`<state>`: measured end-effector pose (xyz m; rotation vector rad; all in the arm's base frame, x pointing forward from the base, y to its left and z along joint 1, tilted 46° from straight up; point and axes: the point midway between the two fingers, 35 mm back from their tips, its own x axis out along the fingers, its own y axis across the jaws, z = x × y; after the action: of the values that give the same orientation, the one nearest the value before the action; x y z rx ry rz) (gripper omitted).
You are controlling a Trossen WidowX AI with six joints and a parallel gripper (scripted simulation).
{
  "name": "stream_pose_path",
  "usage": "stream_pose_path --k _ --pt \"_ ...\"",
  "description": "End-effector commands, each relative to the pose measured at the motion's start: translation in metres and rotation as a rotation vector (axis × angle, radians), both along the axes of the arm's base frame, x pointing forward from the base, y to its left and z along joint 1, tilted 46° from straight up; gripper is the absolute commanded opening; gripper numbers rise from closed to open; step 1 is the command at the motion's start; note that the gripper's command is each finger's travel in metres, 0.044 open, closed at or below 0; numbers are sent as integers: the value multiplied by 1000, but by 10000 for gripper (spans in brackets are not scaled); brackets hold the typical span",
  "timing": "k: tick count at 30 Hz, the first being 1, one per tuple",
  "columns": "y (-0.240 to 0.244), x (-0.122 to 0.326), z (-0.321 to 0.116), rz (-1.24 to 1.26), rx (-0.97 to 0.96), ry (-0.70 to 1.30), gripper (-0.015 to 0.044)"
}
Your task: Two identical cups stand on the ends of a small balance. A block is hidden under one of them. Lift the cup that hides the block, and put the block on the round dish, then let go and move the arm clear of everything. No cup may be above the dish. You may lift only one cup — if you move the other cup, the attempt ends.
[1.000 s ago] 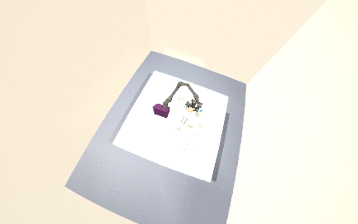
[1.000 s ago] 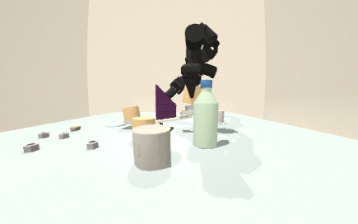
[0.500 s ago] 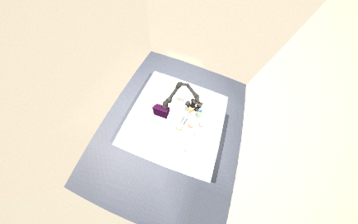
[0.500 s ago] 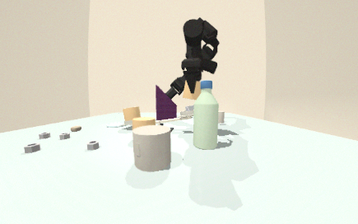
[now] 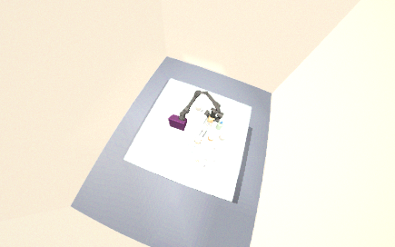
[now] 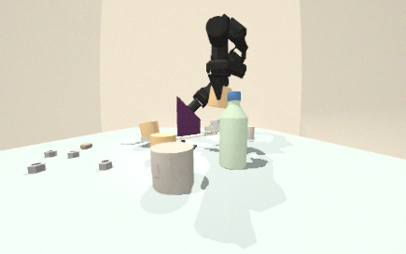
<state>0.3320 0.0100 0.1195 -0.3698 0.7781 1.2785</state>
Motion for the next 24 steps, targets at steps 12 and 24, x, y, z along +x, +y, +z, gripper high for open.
stream_pose_path --k 12,24 --pt "-3 -1 4 0 2 0 0" --pt "-3 -1 4 0 2 0 0"
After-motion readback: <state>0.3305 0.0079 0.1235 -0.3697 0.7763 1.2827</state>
